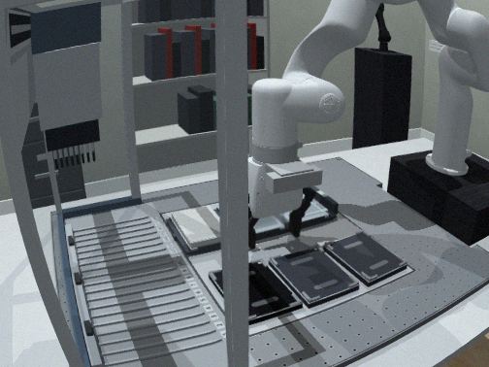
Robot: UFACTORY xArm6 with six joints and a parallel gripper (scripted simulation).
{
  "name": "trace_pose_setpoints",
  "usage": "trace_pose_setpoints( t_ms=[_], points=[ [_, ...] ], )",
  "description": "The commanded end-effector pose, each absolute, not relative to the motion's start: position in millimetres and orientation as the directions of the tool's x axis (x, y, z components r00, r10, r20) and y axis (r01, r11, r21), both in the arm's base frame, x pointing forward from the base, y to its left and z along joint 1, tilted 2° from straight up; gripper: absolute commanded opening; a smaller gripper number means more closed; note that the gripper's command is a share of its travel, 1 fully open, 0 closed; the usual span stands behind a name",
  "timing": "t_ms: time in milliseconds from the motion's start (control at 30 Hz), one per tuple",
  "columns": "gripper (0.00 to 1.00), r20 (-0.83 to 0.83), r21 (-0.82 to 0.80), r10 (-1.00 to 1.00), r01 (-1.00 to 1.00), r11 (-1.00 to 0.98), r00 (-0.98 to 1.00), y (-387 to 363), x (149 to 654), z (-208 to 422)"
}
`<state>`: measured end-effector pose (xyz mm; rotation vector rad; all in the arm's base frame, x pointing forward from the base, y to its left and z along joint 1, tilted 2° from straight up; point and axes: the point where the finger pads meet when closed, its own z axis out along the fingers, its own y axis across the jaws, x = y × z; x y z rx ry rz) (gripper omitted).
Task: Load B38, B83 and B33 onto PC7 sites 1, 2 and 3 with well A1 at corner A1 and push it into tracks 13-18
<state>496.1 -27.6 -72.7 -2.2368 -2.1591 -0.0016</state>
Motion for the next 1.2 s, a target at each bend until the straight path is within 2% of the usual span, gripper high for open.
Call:
trace_pose_setpoints(
  t_ms=[0,1167],
  points=[
    [1.00,0.023,-0.018,0.999,0.999,-0.035,0.036,-29.5,498.1,-70.8],
    [1.00,0.023,-0.018,0.999,0.999,-0.035,0.036,-44.6,497.6,-71.2]
  ],
)
